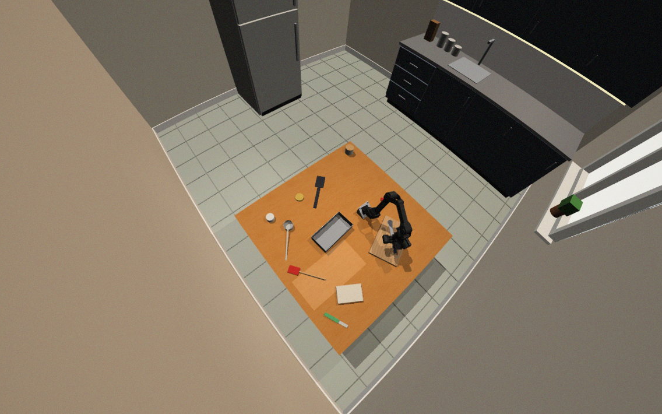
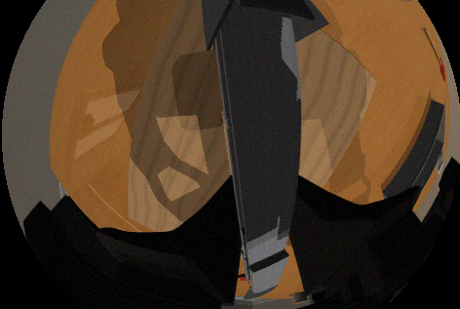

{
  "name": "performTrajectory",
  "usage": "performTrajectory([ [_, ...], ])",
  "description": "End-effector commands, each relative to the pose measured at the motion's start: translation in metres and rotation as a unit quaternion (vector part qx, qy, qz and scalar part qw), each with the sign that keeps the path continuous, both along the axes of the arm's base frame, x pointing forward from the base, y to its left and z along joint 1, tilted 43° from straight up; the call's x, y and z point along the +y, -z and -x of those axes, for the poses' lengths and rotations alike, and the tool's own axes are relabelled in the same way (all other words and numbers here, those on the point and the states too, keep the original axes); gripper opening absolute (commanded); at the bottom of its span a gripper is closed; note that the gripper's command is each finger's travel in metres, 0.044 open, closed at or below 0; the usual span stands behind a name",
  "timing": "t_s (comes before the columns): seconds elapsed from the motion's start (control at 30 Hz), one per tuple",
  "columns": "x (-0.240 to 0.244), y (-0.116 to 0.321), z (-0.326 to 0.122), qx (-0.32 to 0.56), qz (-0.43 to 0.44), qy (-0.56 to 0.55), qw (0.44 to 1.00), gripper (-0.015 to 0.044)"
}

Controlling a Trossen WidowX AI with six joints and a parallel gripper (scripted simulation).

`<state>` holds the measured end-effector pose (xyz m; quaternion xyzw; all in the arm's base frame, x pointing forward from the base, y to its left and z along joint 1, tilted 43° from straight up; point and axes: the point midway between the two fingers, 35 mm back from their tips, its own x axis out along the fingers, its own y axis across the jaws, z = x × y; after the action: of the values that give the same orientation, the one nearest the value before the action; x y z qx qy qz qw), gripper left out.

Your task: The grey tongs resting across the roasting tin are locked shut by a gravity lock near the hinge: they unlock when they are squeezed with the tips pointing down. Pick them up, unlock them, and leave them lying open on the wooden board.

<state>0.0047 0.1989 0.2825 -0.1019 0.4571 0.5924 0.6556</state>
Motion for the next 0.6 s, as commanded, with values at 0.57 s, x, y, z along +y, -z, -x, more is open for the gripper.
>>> performTrajectory([
  [0.57, 0.02, 0.025, 0.009, 0.004, -0.002, 0.004, 1.0, -0.015],
])
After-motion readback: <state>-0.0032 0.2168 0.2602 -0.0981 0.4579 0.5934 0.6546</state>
